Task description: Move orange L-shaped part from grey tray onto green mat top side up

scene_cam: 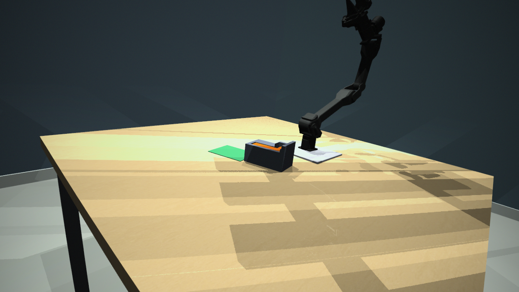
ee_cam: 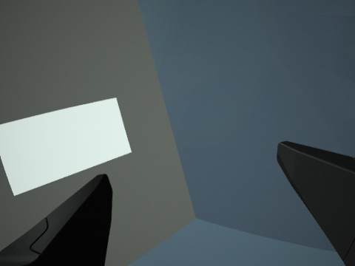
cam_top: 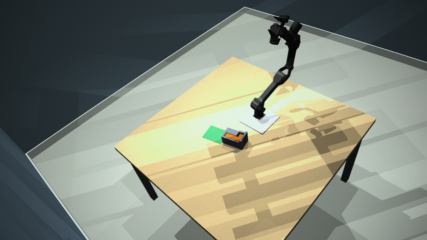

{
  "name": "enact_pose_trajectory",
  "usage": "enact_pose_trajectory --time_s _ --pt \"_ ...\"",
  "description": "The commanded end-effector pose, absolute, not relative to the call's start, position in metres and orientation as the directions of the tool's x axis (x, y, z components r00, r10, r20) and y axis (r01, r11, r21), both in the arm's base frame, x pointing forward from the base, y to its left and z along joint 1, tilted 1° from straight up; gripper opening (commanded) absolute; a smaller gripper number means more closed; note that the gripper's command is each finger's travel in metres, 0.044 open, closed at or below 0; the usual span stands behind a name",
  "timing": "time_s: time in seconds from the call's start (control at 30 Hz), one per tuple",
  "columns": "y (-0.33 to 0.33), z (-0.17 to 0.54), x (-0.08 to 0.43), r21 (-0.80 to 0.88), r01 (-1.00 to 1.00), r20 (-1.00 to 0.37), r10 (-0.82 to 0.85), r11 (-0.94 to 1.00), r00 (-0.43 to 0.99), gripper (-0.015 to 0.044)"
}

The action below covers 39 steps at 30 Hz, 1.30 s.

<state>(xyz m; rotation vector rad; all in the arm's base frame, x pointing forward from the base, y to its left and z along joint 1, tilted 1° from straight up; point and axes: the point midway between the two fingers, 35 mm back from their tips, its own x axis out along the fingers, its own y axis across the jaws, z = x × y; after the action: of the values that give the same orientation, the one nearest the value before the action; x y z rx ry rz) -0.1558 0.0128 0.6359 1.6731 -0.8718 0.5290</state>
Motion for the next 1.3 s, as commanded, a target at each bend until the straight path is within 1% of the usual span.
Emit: enact_pose_trajectory --time_s 0.0,0.07,0.17,0.23,0.27,0.37,0.47,0.6,0.7,0.83,0.87,0.97,1.03,1.17,1.27 --pt "0.011 0.636 -0.149 0.641 -0.761 0.718 -0.273 -0.099 0.641 0.0374" --pt "0.004 0.637 -0.121 0.705 -0.706 0.668 -0.271 -0.07 0.694 0.0321" --pt "-0.001 0.637 -0.103 0.727 -0.68 0.638 -0.271 -0.097 0.72 0.0242" --pt "-0.004 0.636 -0.091 0.755 -0.651 0.614 -0.268 -0.076 0.743 0.019" --pt "-0.004 0.633 -0.079 0.782 -0.621 0.588 -0.261 -0.061 0.766 0.018" --pt "-0.005 0.633 -0.058 0.82 -0.57 0.567 -0.224 0.058 0.793 0.018" --pt "-0.013 0.619 0.002 0.904 -0.402 0.424 -0.201 0.143 0.883 0.018" --pt "-0.015 0.599 0.054 0.949 -0.259 0.287 -0.155 0.18 0.945 0.018" --pt "-0.015 0.579 0.097 0.958 -0.121 0.158 -0.125 0.26 0.979 0.018" --pt "-0.01 0.544 0.154 0.927 0.05 -0.026 -0.068 0.373 0.997 0.018" --pt "-0.004 0.54 0.166 0.929 0.048 -0.041 -0.026 0.367 0.999 0.018" --pt "-0.002 0.532 0.176 0.923 0.074 -0.075 -0.013 0.378 0.997 0.018" --pt "0.001 0.52 0.191 0.902 0.119 -0.132 0.002 0.415 0.991 0.018" --pt "0.017 0.464 0.239 0.777 0.249 -0.349 0.066 0.578 0.935 0.018" --pt "0.022 0.444 0.253 0.733 0.287 -0.418 0.077 0.617 0.905 0.018"
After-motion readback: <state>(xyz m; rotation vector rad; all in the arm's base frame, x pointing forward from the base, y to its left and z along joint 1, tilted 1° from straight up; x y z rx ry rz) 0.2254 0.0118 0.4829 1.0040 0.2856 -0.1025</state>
